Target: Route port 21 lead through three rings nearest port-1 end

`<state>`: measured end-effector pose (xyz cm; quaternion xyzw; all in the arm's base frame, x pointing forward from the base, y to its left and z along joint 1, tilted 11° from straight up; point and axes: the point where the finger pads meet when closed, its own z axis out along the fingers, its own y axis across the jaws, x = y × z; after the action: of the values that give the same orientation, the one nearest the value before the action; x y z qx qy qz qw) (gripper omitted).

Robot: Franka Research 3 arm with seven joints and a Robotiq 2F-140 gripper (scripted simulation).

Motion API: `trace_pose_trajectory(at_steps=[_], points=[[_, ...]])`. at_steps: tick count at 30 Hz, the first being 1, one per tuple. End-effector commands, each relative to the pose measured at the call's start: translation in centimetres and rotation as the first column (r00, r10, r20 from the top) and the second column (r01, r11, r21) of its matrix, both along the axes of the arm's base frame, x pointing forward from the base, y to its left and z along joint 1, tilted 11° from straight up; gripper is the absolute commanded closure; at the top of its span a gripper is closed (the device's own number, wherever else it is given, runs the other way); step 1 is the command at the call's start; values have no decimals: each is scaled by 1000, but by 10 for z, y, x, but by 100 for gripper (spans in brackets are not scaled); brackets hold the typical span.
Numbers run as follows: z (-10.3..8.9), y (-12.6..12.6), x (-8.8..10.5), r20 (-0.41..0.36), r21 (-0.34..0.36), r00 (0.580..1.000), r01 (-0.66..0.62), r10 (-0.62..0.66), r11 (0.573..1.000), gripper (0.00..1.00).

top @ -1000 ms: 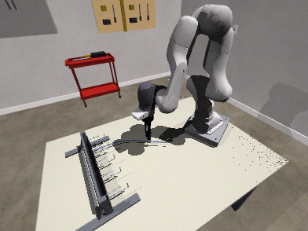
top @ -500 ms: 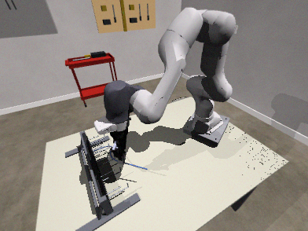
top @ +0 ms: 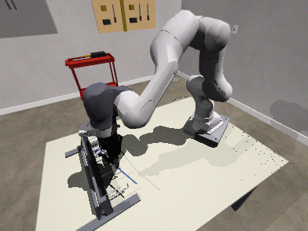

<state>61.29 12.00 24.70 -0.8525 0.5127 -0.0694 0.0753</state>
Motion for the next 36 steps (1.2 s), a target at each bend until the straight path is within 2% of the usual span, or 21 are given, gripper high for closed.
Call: trace_pose_trajectory(at_steps=[1, 4, 36], points=[[5, 16, -5, -52, 69, 964, 263, -260, 962, 100], [5, 16, -5, -72, 88, 938, 343, -338, 935, 100], [5, 16, -5, -72, 88, 938, 344, -339, 935, 100]])
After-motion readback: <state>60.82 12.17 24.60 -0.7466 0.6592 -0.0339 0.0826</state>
